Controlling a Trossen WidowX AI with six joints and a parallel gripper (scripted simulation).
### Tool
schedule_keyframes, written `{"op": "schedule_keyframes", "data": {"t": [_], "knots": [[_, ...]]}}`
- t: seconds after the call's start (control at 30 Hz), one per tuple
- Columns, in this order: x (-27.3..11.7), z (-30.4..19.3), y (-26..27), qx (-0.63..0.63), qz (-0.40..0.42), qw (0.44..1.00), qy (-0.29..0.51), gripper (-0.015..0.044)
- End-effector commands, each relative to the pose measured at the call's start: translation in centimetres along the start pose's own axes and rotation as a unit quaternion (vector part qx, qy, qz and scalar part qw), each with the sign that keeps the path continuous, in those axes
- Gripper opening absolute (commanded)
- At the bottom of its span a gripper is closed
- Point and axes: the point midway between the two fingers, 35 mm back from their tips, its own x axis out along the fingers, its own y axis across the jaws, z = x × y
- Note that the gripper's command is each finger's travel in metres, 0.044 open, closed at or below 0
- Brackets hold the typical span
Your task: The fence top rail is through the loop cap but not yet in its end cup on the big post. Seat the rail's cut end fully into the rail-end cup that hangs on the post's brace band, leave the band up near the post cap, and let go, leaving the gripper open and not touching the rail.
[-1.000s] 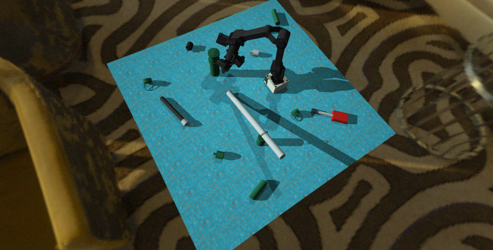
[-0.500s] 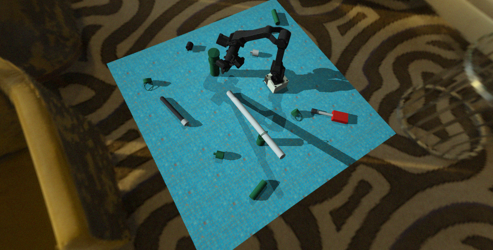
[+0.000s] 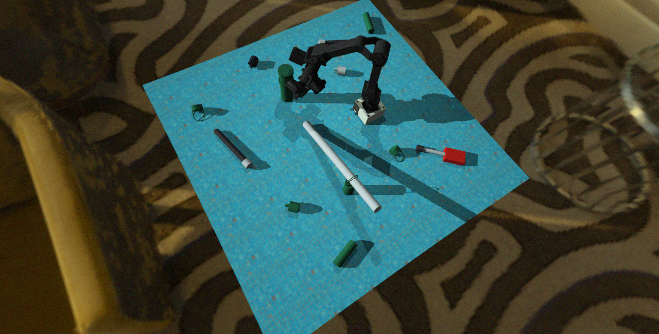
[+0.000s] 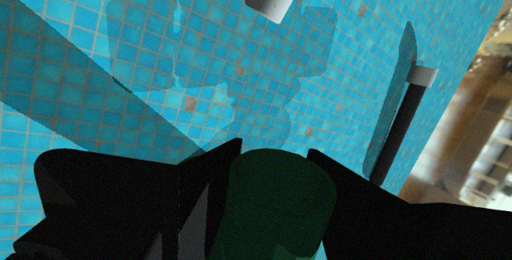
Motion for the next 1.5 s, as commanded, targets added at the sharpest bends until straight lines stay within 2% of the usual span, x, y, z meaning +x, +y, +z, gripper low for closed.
{"op": "schedule_keyframes", "data": {"t": [0.0, 1.47], "knots": [[0.1, 0.0, -0.3, 0.01, -0.002, 1.0, 0.008, 0.0], [1.3, -0.4, -2.4, 0.122, -0.003, 0.99, 0.071, 0.0]]}}
